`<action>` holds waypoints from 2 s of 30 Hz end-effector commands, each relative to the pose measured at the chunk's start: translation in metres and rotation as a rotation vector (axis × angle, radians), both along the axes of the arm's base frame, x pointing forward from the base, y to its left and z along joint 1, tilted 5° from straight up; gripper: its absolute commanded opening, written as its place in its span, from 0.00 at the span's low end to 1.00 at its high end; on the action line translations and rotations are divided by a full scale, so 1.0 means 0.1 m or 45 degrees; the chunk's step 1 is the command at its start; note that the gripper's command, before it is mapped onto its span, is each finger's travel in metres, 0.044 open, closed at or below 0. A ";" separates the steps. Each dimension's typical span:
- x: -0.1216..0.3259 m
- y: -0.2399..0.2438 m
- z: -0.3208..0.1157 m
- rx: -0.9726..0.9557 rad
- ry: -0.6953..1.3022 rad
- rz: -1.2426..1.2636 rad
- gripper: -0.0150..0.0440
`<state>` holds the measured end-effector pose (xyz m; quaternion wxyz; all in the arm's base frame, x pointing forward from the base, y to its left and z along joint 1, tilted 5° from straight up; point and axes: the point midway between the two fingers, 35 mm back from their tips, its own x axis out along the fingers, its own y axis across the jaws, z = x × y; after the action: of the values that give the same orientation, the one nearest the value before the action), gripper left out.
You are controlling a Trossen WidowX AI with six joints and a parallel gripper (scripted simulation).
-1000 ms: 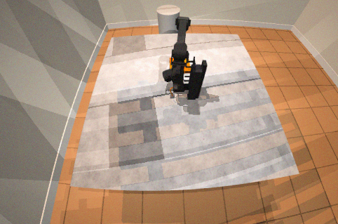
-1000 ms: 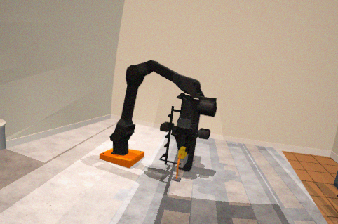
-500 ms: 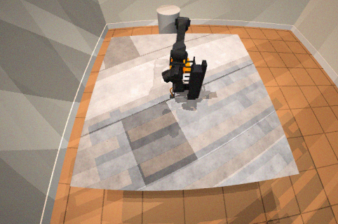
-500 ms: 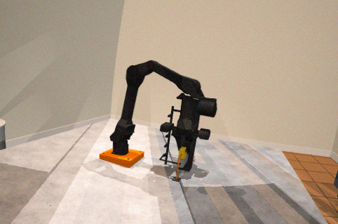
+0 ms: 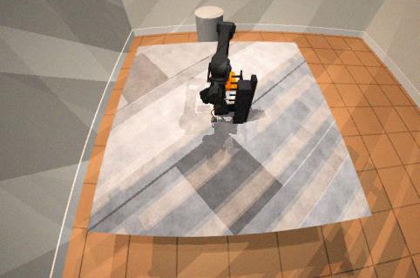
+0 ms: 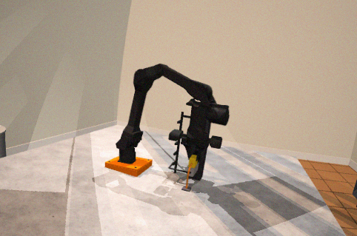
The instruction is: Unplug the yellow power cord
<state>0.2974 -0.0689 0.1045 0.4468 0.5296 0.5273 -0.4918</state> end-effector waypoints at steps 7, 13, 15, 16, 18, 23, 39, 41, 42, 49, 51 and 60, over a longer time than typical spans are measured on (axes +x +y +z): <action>-0.09 -0.51 0.02 -0.110 0.011 -0.063 0.25; -0.08 -0.37 0.01 -0.097 0.020 -0.040 0.48; -0.08 -0.37 0.01 -0.097 0.020 -0.040 0.53; -0.08 -0.37 0.01 -0.097 0.020 -0.040 0.53; -0.08 -0.37 0.01 -0.097 0.020 -0.040 0.53; -0.08 -0.37 0.01 -0.097 0.020 -0.040 0.53; -0.06 -0.30 0.10 -0.104 0.013 -0.065 0.53; -0.05 -0.27 0.10 -0.104 0.013 -0.065 0.53; -0.05 -0.25 0.11 -0.104 0.013 -0.065 0.53; -0.03 -0.14 0.11 -0.103 0.012 -0.065 0.53; -0.03 -0.10 0.11 -0.102 0.012 -0.065 0.53; -0.01 0.03 0.11 -0.101 0.012 -0.065 0.53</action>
<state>0.2971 -0.0722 0.1166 0.4561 0.5207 0.4946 -0.5257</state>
